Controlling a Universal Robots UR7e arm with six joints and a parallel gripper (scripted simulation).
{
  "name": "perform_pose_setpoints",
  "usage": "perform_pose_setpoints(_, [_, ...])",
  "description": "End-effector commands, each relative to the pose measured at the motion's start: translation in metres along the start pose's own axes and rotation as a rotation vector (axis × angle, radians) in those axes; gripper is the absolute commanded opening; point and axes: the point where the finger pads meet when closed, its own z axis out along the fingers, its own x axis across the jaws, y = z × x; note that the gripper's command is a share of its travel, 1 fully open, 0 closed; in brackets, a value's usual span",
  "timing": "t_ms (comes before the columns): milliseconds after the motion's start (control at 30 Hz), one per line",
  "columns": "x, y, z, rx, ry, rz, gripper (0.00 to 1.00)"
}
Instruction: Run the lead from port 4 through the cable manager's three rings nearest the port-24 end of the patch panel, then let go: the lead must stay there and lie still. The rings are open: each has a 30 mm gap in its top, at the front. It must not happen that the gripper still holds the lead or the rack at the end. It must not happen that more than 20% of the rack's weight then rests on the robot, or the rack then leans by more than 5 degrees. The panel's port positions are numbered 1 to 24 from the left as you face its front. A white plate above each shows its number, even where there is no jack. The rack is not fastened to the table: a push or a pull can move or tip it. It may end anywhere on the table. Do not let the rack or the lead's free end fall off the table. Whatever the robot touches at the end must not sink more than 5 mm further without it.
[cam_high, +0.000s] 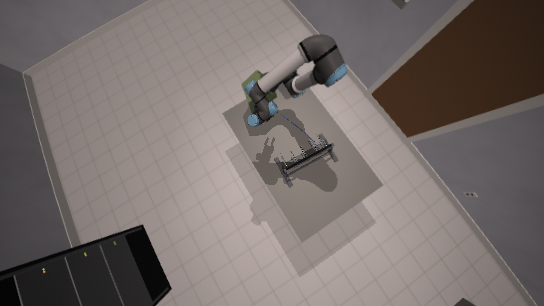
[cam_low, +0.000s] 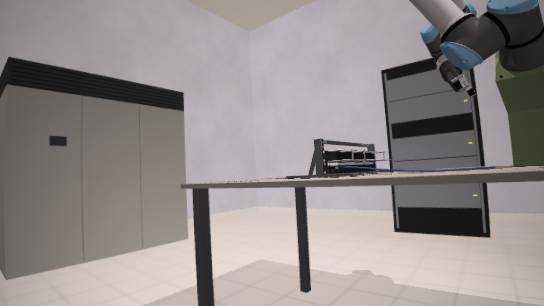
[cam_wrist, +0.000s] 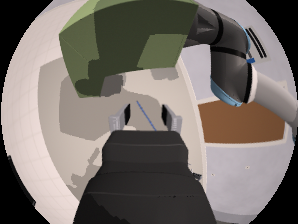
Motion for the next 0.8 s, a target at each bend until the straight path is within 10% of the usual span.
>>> perform_pose_setpoints(0, [-0.005, 0.023, 0.012, -0.023, -0.1, -0.133, 1.0])
perform_pose_setpoints(767, [-0.003, 0.118, 0.058, -0.013, -0.476, -0.806, 1.0])
